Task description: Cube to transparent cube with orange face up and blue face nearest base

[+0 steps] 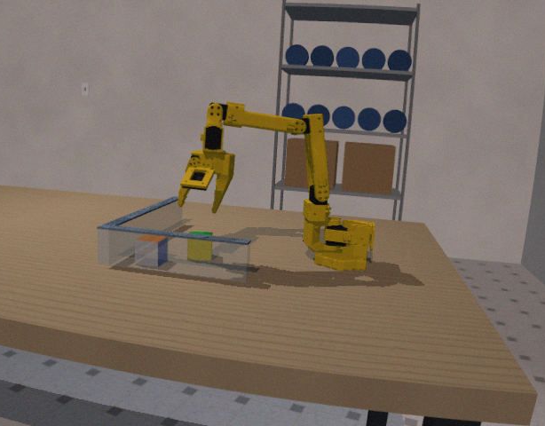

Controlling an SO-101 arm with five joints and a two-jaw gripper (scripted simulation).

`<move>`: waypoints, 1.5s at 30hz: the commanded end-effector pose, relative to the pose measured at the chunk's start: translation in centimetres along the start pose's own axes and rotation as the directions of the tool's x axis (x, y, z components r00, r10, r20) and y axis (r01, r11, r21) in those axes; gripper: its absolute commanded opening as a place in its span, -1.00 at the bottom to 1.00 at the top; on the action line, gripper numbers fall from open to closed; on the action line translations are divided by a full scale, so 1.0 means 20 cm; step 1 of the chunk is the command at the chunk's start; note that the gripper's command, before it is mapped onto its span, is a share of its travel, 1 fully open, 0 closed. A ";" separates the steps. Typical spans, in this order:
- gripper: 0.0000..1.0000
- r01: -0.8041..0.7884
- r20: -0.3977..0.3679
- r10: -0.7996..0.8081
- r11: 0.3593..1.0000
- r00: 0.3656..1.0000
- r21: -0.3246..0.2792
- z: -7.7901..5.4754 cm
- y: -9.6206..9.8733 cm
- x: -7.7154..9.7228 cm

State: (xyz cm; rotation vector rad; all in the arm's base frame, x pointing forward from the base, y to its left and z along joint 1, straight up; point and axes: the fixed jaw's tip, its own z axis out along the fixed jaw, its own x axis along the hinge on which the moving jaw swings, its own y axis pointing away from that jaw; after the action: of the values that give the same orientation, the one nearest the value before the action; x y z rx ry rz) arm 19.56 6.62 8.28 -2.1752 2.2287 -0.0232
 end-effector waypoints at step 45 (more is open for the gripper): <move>-0.30 -0.525 0.039 0.524 0.851 0.851 0.027 -0.01 -0.04 -0.07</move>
State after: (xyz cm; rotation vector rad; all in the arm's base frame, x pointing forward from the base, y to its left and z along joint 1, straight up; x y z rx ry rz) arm 19.94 7.71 7.64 -1.5441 2.7142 -0.0072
